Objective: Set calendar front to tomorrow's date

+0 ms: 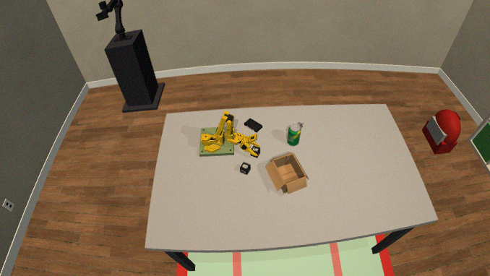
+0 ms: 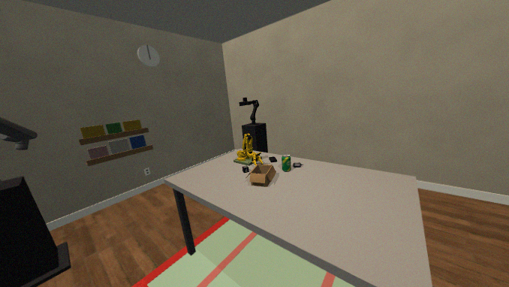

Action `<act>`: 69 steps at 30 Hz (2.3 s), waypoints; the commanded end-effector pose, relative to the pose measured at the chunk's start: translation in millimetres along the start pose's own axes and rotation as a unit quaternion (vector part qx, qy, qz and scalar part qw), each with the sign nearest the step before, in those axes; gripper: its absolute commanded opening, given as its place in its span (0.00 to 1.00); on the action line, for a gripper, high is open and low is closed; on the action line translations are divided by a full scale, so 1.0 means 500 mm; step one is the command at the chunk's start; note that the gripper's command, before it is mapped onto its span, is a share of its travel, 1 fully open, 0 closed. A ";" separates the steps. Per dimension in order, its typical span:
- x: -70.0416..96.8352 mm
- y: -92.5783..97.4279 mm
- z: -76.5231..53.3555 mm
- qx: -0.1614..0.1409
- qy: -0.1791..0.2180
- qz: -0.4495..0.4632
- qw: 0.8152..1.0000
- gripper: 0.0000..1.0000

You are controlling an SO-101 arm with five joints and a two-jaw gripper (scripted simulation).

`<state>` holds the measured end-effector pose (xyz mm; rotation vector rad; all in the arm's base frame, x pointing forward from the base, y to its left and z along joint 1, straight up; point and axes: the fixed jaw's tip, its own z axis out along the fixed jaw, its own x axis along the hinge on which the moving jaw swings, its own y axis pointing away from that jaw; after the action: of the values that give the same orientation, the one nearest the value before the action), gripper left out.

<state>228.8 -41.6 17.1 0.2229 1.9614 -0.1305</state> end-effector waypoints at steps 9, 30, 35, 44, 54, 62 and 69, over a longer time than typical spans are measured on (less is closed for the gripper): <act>-0.001 -0.004 0.001 0.004 -0.003 0.008 1.000 0.36; -0.009 0.000 -0.040 -0.009 -0.010 0.358 0.933 0.36; -0.010 0.000 -0.039 -0.009 -0.009 0.357 0.934 0.36; -0.009 0.000 -0.039 -0.008 -0.008 0.357 0.934 0.36; -0.009 0.000 -0.039 -0.008 -0.008 0.357 0.934 0.36; -0.011 0.000 -0.039 -0.009 -0.009 0.357 0.934 0.36; -0.025 0.000 -0.039 -0.020 -0.025 0.354 0.935 0.36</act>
<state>216.5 -40.0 23.3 0.7270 1.8365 0.2140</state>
